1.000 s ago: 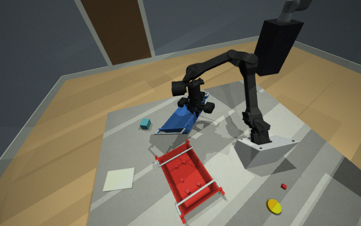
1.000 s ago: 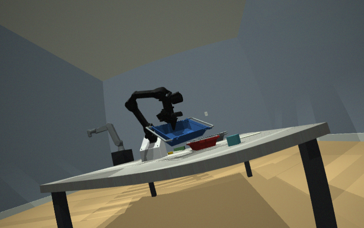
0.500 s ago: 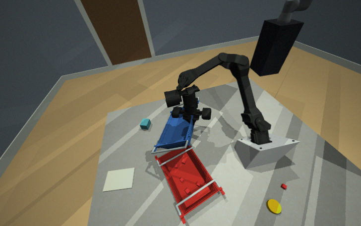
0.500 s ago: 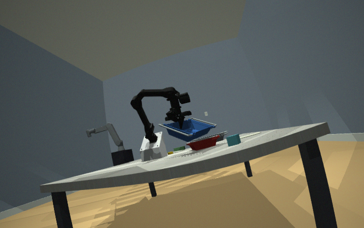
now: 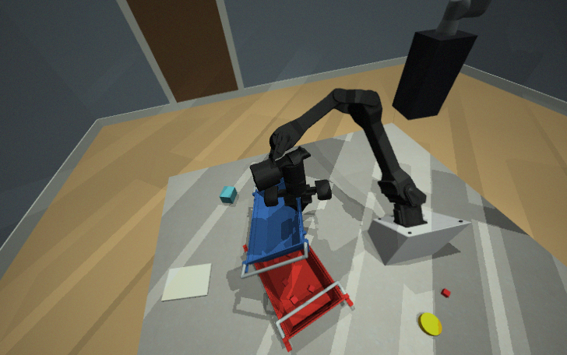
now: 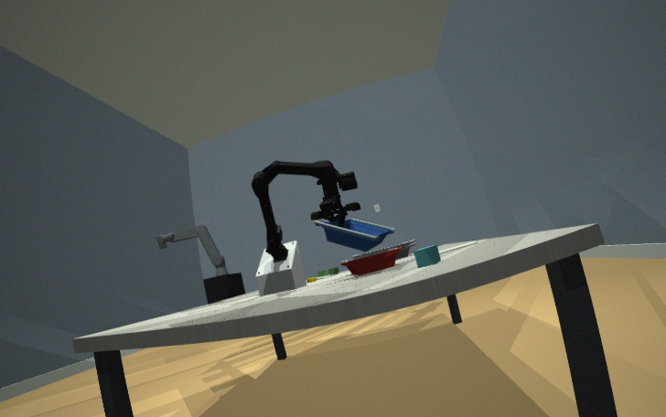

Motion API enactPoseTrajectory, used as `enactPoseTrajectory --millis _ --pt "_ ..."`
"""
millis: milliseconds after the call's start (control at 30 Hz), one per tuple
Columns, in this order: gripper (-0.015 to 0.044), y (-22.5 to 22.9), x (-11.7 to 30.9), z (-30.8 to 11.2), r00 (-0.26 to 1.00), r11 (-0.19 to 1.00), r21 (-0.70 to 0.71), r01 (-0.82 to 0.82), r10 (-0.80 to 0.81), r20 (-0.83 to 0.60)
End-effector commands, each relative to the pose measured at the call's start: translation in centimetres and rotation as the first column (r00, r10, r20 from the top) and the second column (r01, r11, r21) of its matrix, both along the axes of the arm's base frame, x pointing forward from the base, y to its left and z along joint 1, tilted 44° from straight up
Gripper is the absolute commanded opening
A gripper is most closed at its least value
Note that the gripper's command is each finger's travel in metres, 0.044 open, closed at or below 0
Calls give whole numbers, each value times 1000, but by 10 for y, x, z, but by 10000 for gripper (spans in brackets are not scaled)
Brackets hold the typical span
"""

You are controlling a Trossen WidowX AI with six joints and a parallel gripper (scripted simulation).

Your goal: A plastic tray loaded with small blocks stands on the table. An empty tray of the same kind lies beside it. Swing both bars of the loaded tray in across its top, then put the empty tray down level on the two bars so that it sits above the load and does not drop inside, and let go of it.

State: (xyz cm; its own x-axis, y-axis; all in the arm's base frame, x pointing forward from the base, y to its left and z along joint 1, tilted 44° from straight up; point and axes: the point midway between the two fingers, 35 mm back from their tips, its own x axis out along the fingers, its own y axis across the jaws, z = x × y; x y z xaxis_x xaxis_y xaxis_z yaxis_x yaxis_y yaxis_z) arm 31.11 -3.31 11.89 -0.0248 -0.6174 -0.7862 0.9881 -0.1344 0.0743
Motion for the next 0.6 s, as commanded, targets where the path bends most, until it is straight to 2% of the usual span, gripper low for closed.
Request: enactPoseTrajectory --millis 0,567 --pt "0 21 10 -7 996 996 -11 -84 84 -24" --pt "0 79 16 -54 931 950 -32 -311 298 -209"
